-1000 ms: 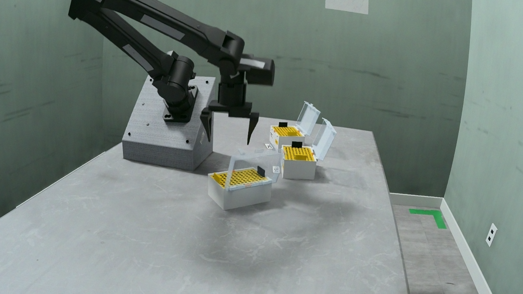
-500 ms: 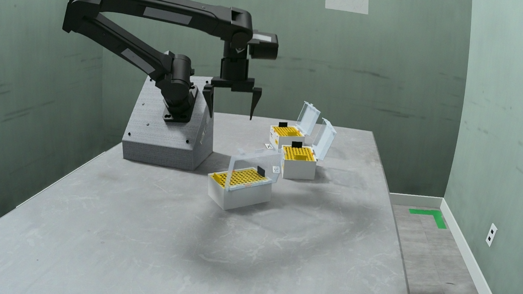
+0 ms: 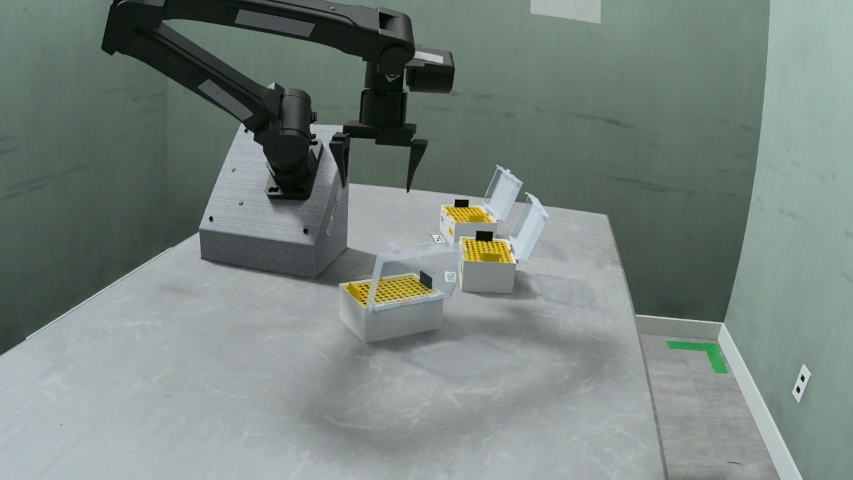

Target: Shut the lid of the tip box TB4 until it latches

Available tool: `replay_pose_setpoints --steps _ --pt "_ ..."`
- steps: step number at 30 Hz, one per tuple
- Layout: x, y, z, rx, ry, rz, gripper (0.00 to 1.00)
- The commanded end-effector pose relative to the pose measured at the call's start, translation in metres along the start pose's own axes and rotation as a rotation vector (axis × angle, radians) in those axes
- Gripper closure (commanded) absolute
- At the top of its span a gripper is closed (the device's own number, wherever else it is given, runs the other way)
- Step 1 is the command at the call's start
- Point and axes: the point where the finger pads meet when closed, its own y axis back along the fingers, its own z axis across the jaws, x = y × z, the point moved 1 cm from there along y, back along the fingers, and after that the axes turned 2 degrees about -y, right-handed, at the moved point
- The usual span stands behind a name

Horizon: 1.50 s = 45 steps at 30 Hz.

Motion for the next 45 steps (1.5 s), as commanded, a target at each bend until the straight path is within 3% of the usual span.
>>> replay_pose_setpoints --steps 1,24,32,36,41,45 --pt "0.005 0.020 -0.023 0.053 -0.033 -0.011 0.00" --pt "0.005 0.020 -0.023 0.053 -0.030 -0.011 0.00" --pt "-0.030 0.020 -0.053 0.062 0.230 -0.012 0.00" --pt "-0.044 0.020 -0.065 0.063 0.231 -0.011 0.00" --pt "-0.040 0.023 -0.065 0.075 0.216 -0.015 0.00" --pt "-0.041 0.020 -0.062 0.052 0.229 -0.008 0.00"
